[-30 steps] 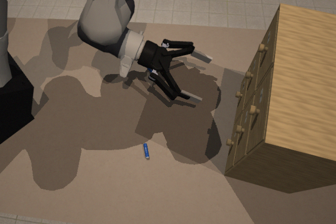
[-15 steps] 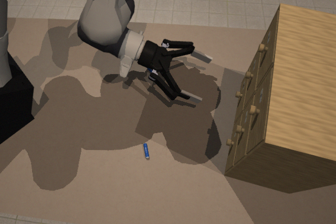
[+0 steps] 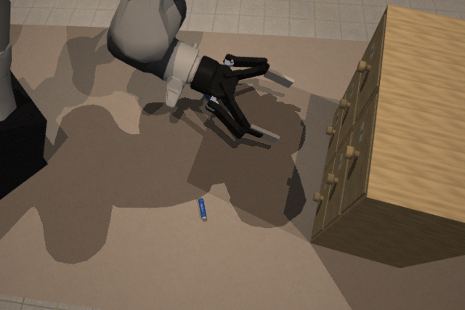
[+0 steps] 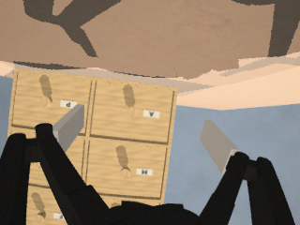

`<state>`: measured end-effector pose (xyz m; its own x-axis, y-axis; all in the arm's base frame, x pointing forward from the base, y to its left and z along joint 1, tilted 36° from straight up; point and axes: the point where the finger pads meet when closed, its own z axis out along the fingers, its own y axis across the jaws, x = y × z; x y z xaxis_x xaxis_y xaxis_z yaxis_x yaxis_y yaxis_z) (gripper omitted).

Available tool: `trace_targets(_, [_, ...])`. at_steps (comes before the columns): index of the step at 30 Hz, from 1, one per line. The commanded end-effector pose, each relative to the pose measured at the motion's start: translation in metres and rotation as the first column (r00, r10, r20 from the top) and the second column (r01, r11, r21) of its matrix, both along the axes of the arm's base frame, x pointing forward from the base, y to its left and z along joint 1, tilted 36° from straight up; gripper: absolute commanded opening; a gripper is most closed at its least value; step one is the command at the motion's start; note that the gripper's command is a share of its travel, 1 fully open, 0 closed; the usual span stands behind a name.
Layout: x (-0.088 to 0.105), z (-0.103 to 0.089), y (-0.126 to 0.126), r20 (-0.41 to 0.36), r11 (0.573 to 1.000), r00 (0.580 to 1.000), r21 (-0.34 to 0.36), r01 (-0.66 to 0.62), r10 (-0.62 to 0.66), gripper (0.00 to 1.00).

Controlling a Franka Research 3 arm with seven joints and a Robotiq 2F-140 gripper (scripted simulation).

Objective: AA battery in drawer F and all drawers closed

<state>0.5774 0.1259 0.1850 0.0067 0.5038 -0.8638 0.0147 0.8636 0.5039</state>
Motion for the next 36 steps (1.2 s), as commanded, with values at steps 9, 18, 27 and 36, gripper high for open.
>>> trace_targets(9, [0.0, 0.0, 0.0, 0.002, 1.0, 1.0, -0.002, 0.002, -0.002, 1.0])
trace_targets(18, [0.0, 0.003, -0.001, 0.002, 1.0, 1.0, -0.002, 0.002, -0.002, 1.0])
trace_targets(27, [-0.008, 0.02, -0.011, 0.002, 1.0, 1.0, -0.002, 0.002, -0.002, 1.0])
trace_targets(36, [-0.023, 0.056, -0.031, 0.002, 1.0, 1.0, -0.002, 0.002, -0.002, 1.0])
